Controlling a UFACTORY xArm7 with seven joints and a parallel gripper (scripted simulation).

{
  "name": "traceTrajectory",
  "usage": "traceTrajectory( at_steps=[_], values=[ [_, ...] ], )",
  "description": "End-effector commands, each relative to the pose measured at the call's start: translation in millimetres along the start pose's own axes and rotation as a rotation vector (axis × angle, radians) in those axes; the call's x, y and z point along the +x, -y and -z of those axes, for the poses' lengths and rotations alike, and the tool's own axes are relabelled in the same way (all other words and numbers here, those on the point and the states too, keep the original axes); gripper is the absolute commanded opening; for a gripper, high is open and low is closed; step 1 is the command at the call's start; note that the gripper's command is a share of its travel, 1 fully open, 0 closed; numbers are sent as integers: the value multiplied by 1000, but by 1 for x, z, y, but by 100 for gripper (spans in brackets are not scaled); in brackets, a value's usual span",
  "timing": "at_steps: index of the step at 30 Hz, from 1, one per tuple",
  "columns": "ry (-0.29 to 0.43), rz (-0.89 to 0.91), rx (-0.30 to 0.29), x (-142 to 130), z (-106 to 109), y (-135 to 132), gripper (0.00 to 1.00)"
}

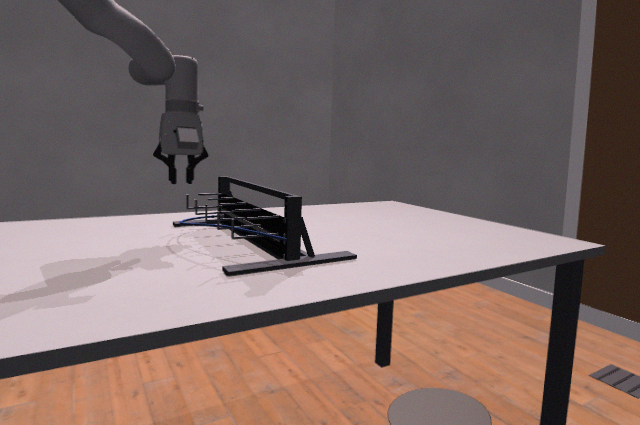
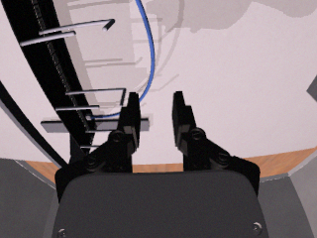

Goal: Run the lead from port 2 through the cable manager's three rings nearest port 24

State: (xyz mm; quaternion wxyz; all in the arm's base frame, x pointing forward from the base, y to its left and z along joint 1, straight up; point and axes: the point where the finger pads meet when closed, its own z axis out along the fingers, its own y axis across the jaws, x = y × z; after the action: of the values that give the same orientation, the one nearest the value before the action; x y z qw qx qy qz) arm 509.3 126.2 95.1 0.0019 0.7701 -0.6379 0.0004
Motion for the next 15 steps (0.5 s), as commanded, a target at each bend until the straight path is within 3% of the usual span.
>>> traceTrajectory(
  at_steps=[1, 15],
  values=[
    [0, 0, 5, 0, 2, 2, 33],
    [1, 0, 6, 0, -9, 2, 33]
  ],
)
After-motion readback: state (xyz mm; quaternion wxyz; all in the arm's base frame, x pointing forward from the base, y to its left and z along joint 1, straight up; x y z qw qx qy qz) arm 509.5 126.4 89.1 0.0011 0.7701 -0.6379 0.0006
